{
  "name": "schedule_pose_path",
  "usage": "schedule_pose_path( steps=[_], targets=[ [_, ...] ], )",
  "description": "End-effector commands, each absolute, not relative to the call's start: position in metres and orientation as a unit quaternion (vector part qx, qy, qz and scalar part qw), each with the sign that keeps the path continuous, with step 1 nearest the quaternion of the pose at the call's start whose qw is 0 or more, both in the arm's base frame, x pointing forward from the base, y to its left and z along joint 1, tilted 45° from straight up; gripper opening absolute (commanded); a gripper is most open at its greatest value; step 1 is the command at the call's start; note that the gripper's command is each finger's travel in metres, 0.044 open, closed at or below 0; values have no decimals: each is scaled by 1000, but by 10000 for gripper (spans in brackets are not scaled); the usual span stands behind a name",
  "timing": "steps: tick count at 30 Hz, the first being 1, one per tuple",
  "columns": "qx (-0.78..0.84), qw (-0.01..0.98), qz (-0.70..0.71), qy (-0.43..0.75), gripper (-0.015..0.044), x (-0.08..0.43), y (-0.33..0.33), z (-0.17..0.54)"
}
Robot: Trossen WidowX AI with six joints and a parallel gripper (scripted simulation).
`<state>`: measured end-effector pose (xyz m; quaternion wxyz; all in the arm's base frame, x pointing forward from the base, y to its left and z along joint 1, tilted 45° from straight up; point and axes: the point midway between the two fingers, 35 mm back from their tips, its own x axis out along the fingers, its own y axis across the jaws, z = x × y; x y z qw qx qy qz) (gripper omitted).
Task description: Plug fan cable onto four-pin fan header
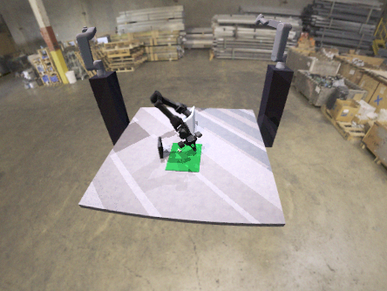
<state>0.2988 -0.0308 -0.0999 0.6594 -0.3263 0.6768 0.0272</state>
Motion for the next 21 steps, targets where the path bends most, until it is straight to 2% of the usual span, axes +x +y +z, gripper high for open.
schedule_pose_path(
  steps=[1,21],
  targets=[
    [-321,666,39,672,0,296,-31,-104],
    [-301,711,80,631,0,296,-35,-113]
  ],
)
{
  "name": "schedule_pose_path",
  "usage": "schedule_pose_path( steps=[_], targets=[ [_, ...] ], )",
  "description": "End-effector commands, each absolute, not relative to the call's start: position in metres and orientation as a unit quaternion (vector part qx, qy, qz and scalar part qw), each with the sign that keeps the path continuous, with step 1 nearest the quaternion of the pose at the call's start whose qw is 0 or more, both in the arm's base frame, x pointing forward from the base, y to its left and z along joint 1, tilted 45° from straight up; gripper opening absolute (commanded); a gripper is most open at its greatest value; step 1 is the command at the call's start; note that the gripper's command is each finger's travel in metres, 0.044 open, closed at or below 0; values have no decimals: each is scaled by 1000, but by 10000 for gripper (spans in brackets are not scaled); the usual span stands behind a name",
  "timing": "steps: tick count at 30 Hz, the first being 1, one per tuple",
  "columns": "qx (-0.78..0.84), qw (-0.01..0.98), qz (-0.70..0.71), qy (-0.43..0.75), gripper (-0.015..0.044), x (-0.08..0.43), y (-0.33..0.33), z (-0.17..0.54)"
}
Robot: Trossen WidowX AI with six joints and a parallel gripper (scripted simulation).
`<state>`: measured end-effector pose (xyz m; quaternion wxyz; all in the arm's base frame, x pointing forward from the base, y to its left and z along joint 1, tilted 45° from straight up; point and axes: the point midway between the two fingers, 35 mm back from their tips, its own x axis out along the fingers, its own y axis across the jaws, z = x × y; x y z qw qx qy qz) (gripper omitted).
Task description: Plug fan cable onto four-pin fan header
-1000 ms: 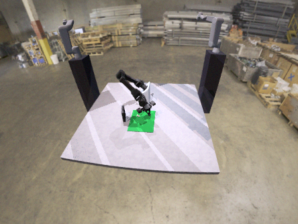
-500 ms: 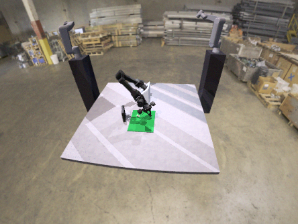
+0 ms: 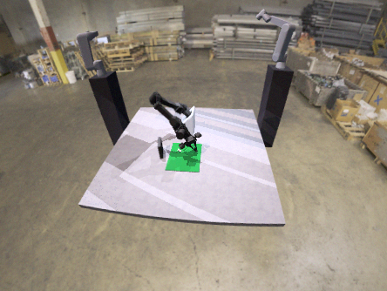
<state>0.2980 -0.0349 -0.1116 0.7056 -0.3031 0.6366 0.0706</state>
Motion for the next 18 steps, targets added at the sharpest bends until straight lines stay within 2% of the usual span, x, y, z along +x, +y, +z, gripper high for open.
schedule_pose_path(
  steps=[1,18],
  targets=[
    [-300,713,81,629,0,296,-35,-114],
    [-293,749,112,584,0,295,-38,-116]
  ],
)
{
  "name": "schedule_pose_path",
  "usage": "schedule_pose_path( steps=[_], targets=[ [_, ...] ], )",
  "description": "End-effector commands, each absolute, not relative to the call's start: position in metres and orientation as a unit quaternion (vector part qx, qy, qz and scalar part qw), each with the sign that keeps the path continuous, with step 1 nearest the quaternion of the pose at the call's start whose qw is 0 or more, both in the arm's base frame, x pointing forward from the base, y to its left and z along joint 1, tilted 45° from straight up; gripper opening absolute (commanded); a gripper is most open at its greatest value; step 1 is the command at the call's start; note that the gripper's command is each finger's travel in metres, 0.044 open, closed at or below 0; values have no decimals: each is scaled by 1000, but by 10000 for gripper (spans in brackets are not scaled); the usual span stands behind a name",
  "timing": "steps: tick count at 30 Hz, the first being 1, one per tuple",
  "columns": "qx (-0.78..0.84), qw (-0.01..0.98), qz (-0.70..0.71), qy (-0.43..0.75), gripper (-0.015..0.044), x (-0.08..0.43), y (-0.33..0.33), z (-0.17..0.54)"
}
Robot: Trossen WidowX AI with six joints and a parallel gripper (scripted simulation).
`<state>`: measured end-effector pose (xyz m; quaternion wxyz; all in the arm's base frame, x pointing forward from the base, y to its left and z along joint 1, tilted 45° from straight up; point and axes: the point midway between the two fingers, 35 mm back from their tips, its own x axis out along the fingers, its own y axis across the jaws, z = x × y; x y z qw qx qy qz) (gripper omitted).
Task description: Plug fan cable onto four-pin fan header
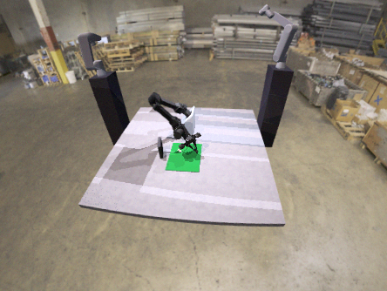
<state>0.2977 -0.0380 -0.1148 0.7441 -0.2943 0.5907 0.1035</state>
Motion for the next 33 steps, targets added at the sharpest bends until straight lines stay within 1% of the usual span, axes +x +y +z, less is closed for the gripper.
schedule_pose_path(
  steps=[1,33],
  targets=[
    [-293,751,113,581,0,295,-38,-115],
    [-309,809,156,475,0,293,-42,-103]
  ],
)
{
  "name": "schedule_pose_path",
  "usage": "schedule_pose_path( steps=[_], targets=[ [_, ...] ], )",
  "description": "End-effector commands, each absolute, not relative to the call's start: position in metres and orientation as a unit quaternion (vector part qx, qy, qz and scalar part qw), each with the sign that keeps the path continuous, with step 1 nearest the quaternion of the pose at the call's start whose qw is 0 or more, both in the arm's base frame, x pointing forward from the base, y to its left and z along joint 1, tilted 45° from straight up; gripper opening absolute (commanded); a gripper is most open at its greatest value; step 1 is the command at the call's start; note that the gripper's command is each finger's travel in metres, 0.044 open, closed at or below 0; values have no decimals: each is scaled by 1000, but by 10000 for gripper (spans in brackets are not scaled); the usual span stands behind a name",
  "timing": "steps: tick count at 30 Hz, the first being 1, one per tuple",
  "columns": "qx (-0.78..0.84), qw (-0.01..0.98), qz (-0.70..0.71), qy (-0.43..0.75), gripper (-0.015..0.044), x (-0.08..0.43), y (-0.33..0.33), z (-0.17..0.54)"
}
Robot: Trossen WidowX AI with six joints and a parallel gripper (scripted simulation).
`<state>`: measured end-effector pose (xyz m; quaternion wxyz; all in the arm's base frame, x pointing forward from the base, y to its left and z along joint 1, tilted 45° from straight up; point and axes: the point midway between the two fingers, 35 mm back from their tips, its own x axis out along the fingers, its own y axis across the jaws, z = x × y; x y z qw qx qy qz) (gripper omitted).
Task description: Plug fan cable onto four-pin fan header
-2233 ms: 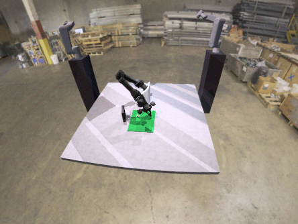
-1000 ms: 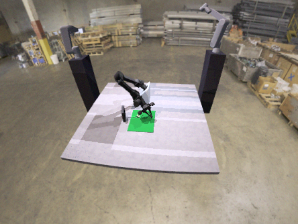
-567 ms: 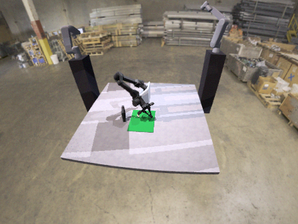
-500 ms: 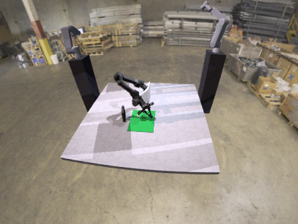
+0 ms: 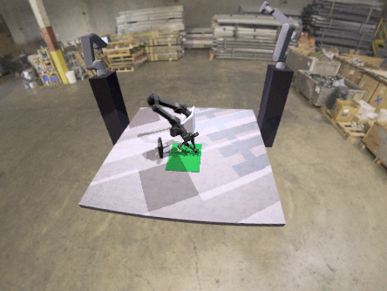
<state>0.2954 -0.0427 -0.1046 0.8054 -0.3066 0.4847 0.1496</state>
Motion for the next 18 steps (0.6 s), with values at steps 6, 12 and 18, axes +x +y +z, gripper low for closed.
schedule_pose_path(
  steps=[6,12,18],
  targets=[
    [-316,818,162,453,0,292,-43,-99],
    [-324,826,167,430,0,290,-43,-94],
    [-333,833,171,407,0,289,-44,-88]
  ],
)
